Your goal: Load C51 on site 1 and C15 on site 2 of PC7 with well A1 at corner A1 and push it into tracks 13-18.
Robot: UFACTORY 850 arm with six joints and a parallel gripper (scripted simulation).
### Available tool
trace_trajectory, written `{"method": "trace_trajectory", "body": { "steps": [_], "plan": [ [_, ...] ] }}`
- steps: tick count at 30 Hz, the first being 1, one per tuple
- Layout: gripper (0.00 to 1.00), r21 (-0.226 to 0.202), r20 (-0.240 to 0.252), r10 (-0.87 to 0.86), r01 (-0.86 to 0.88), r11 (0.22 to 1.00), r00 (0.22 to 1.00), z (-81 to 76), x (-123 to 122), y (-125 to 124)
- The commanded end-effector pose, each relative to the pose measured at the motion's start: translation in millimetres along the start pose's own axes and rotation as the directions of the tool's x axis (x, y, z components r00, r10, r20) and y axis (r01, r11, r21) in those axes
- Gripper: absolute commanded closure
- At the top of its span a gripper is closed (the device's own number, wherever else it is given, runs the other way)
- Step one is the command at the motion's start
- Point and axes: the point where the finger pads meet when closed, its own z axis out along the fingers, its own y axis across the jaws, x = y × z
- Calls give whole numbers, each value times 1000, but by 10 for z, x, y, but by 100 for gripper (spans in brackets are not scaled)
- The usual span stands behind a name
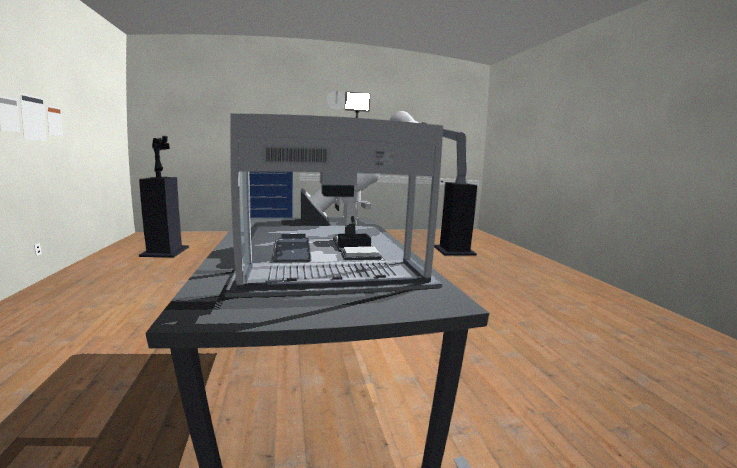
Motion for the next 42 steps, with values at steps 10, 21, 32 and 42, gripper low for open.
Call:
{"method": "trace_trajectory", "body": {
  "steps": [10, 21, 32, 42],
  "plan": [
    [100, -1, 0, 0, 0, 1000, 1000, -6, 0, 6],
    [100, -1, 0, 0, 0, 1000, 1000, -32, 0, 7],
    [100, -1, 0, 0, 0, 1000, 1000, -93, 0, 7],
    [100, -1, 0, 0, 0, 1000, 1000, -146, 0, 7]
  ]
}}
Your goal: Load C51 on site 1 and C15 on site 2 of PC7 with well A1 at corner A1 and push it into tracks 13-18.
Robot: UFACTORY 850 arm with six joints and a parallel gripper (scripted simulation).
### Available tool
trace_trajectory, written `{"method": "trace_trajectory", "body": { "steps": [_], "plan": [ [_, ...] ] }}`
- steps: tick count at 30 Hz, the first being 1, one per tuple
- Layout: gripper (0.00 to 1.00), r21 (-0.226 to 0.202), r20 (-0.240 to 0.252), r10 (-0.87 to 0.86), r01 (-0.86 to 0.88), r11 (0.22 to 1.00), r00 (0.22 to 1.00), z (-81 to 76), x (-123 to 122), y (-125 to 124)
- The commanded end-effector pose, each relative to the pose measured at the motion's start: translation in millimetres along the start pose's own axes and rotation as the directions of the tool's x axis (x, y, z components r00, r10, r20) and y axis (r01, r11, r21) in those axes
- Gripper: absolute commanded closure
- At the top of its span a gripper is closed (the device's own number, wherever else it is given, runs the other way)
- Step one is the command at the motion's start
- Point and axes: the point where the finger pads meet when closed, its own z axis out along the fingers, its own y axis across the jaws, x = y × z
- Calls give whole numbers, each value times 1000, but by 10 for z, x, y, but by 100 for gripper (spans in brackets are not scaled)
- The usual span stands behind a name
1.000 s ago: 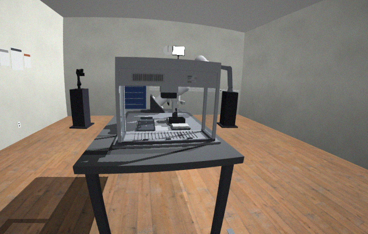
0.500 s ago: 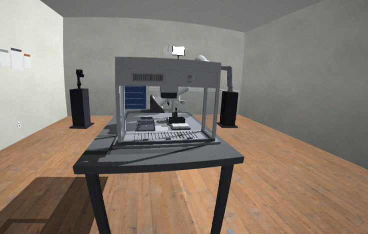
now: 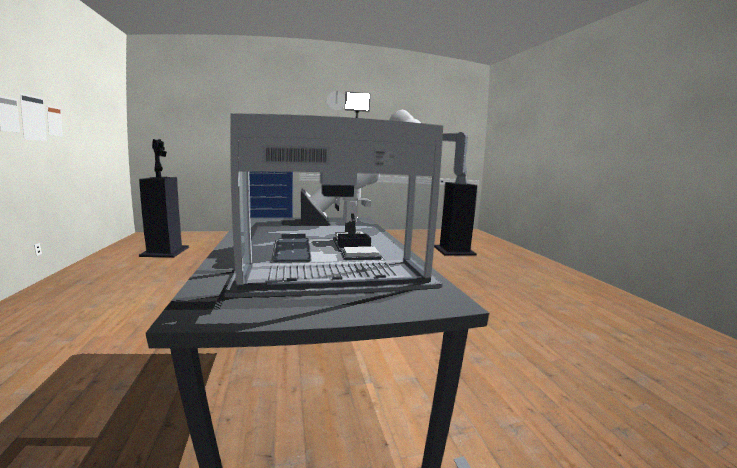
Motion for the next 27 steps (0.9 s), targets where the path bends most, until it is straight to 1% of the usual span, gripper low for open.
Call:
{"method": "trace_trajectory", "body": {
  "steps": [1, 9, 19, 27],
  "plan": [
    [100, -1, 0, 0, 0, 1000, 1000, -36, 0, 6],
    [100, -1, 0, 0, 0, 1000, 1000, -90, 0, 6],
    [100, -1, 0, 0, 0, 1000, 1000, -89, 0, 6],
    [100, -1, 0, 0, 0, 1000, 1000, -223, 0, 6]
  ]
}}
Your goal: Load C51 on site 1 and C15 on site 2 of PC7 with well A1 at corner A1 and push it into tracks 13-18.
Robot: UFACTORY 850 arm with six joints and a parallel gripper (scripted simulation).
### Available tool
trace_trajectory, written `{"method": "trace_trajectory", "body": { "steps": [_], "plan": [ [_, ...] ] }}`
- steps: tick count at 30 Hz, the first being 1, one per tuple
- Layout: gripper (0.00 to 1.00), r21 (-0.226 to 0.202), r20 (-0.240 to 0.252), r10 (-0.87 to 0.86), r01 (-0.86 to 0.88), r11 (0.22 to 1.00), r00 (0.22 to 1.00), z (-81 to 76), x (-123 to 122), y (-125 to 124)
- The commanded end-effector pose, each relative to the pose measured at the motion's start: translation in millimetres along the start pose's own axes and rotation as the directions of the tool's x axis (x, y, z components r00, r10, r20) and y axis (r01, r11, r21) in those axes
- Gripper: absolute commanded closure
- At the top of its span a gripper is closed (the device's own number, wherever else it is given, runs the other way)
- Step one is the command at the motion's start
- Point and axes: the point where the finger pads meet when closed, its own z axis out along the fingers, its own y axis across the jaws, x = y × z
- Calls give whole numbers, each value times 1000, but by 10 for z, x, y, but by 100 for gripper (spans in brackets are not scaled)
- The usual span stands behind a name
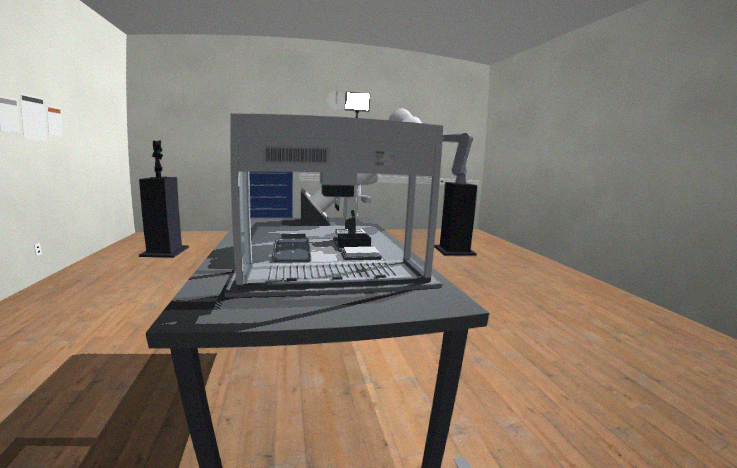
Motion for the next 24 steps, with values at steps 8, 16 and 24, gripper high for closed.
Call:
{"method": "trace_trajectory", "body": {
  "steps": [8, 16, 24],
  "plan": [
    [100, -1, 0, 0, 0, 1000, 1000, -180, 0, 6],
    [100, -1, 0, 0, 0, 1000, 1000, -314, 0, 6],
    [100, -1, 0, 0, 0, 1000, 1000, -414, 0, 6]
  ]
}}
